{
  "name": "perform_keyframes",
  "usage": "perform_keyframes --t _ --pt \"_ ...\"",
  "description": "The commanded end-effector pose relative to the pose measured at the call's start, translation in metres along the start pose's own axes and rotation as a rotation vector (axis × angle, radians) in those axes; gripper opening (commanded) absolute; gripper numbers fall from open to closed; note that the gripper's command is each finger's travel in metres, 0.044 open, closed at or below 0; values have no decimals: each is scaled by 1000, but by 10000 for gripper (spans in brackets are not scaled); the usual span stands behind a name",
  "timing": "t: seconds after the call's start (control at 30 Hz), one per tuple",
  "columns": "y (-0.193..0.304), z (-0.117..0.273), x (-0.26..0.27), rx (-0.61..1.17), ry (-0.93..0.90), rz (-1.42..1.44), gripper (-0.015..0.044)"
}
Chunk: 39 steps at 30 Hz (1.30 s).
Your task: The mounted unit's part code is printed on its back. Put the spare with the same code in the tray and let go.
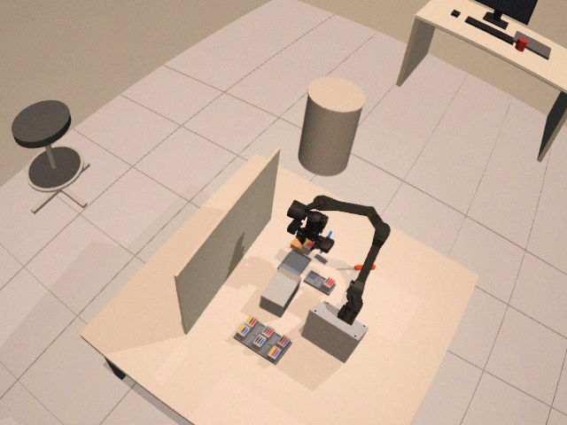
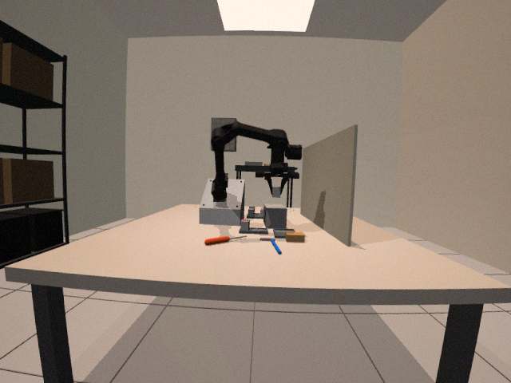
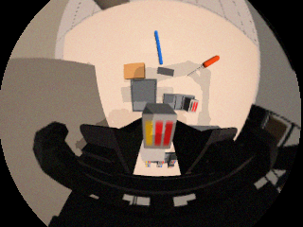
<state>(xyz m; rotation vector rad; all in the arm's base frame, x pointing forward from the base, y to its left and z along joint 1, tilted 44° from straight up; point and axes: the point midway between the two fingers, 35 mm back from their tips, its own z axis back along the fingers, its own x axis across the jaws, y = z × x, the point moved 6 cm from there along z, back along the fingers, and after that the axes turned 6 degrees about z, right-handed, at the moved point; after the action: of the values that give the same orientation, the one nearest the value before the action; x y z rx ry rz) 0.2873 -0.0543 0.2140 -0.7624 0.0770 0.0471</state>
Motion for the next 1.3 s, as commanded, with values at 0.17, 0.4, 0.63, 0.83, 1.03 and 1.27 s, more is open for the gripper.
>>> perform_keyframes --t 0.17,0.4,0.63,0.83,1.03,1.27 --pt "-14 -2 37 -5 -3 0 0" --pt "-16 -3 43 -5 -4 0 0" --pt "-15 -9 44 -4 -4 0 0" --pt "-15 -15 45 -3 -4 0 0" --pt "-15 -21 47 -1 -4 -1 0" --pt "-15 -28 48 0 -4 -1 0"
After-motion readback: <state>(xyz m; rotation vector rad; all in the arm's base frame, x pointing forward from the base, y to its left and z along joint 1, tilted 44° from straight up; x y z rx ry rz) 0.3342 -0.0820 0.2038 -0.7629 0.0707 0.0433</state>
